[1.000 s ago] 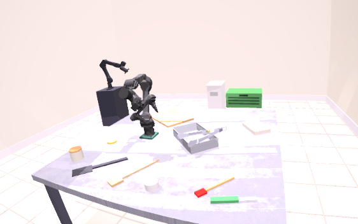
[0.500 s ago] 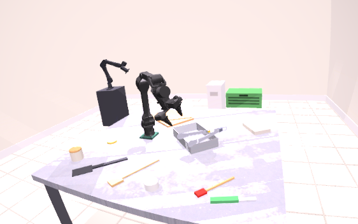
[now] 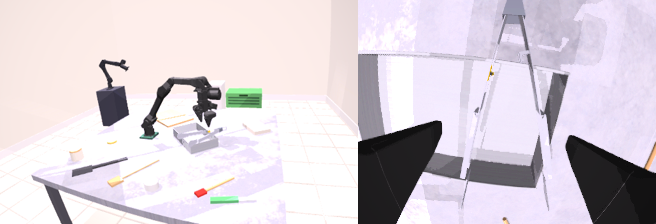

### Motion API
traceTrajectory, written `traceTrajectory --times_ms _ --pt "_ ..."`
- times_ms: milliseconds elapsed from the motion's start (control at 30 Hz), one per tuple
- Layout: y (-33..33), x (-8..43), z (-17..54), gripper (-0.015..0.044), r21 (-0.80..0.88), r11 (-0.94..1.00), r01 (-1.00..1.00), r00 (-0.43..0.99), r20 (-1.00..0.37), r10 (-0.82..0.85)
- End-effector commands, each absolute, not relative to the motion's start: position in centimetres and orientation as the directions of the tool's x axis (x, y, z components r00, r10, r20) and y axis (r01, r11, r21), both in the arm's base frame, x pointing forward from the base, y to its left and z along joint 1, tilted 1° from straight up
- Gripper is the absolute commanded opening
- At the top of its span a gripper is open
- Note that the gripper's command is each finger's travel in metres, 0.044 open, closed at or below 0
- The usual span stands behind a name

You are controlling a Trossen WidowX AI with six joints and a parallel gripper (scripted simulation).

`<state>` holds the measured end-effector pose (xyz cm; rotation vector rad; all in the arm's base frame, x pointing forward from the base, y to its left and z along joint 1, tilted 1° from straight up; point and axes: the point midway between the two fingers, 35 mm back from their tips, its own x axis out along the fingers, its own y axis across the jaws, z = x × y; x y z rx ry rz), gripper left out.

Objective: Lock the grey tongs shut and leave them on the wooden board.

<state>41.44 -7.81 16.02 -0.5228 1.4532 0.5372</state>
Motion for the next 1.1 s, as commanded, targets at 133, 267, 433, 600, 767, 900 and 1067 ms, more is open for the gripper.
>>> traceTrajectory --times_ms 133,267,433,600,767,900,1067 --pt "-7.2 42.2 15.8 0.0440 -0.028 0.713 -0.700 0.025 -1.000 -0.016" --pt "-7.0 42.7 15.8 0.0440 -0.029 0.713 -0.700 0.025 -1.000 -0.016" --pt "-7.0 42.7 15.8 0.0440 -0.029 0.713 -0.700 0.025 -1.000 -0.016" --pt "-7.0 42.7 15.6 0.0440 -0.029 0.713 -0.700 0.025 -1.000 -0.016" --pt "-7.0 42.9 14.9 0.0440 -0.029 0.713 -0.700 0.025 -1.000 -0.016" --pt "-7.1 43.0 14.3 0.0440 -0.029 0.713 -0.700 0.025 -1.000 -0.016" --pt "-7.1 43.1 13.5 0.0440 -0.029 0.713 -0.700 0.025 -1.000 -0.016"
